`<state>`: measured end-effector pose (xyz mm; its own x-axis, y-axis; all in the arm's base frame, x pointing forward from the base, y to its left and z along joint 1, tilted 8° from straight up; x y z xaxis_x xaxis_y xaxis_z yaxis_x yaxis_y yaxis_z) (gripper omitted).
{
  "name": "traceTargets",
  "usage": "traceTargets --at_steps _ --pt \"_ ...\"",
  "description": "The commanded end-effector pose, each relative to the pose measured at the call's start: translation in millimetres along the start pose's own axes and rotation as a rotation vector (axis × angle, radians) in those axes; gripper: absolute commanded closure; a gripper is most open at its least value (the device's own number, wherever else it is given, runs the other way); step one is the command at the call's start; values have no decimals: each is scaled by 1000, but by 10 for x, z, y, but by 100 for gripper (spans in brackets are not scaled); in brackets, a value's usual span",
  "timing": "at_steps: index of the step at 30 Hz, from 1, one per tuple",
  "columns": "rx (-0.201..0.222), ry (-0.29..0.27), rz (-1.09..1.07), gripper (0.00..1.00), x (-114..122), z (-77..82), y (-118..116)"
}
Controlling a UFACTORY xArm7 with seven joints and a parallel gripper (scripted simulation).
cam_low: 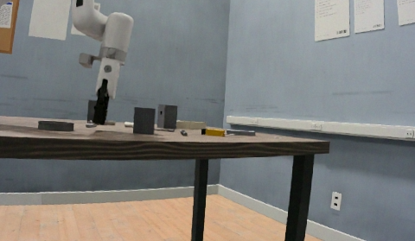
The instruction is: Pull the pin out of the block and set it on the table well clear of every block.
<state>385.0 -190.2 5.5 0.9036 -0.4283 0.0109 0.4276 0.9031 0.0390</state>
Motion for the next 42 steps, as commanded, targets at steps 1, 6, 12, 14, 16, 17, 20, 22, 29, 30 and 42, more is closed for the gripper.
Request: traceTargets --at_steps 1,6,12,14,16,17,20,22,29,30,42 --pt "0 -4 0 100 13 6 -2" --pt "0 -4 0 100 15 -26 0" --pt "0 -4 0 100 17 -75 2" --pt "0 -4 0 100 17 -75 2" --pt "0 -4 0 100 17 -75 2" --pt "0 -4 0 100 17 -75 2" --pt "0 -4 0 100 17 -75 3" --pt "1 -4 0 100 18 -79 4" --pt "2 -4 0 100 21 -95 8" --pt "2 -4 0 100 21 -95 8" --pt "2 -4 0 100 26 -139 9"
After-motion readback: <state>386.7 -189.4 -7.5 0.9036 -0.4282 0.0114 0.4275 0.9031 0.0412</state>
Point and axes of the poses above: the point where the finger pads meet when closed, its own z axis back along the fingers, its own y axis across the jaws, x = y × z, the point moved 7 cm from there along z, back along the fingers, and after that the axes turned 4 degrees about -z, right-handed, at the moved point
